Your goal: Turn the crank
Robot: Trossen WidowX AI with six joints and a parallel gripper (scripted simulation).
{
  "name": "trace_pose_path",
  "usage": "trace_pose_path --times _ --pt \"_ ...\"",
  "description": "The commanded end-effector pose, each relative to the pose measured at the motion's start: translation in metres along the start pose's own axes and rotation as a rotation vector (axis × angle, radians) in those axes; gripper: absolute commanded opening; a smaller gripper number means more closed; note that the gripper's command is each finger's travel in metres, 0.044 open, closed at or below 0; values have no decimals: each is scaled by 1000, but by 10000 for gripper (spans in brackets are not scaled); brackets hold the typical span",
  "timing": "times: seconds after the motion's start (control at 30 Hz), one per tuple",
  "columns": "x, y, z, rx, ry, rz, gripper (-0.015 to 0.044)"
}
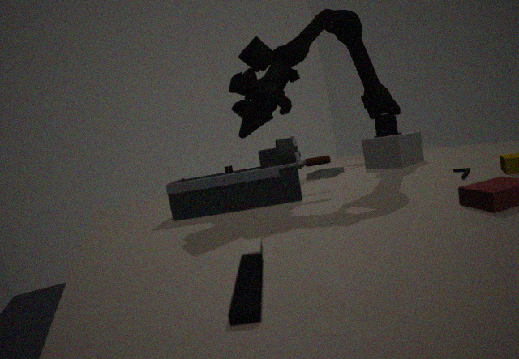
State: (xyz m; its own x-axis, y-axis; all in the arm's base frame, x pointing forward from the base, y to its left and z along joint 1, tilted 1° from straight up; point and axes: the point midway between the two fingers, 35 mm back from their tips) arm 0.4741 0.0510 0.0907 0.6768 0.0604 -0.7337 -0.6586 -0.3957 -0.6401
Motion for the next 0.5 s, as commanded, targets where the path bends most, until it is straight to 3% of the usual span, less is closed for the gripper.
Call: trace_pose_path --times 0.0,0.4,0.47 --pt "0 0 0 0 0 0 105" --pt "0 0 0 0 0 0 420" --pt "0 0 0 0 0 0 440"
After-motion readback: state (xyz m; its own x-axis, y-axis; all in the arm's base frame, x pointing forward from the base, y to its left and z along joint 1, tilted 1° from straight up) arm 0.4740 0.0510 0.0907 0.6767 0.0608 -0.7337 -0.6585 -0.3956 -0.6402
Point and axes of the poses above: the point midway between the two fingers, 35 mm back from their tips, its own x axis out along the fingers, its own z axis across the jaws, y = z × x, and after that the axes turned 15 degrees about -x, right-handed
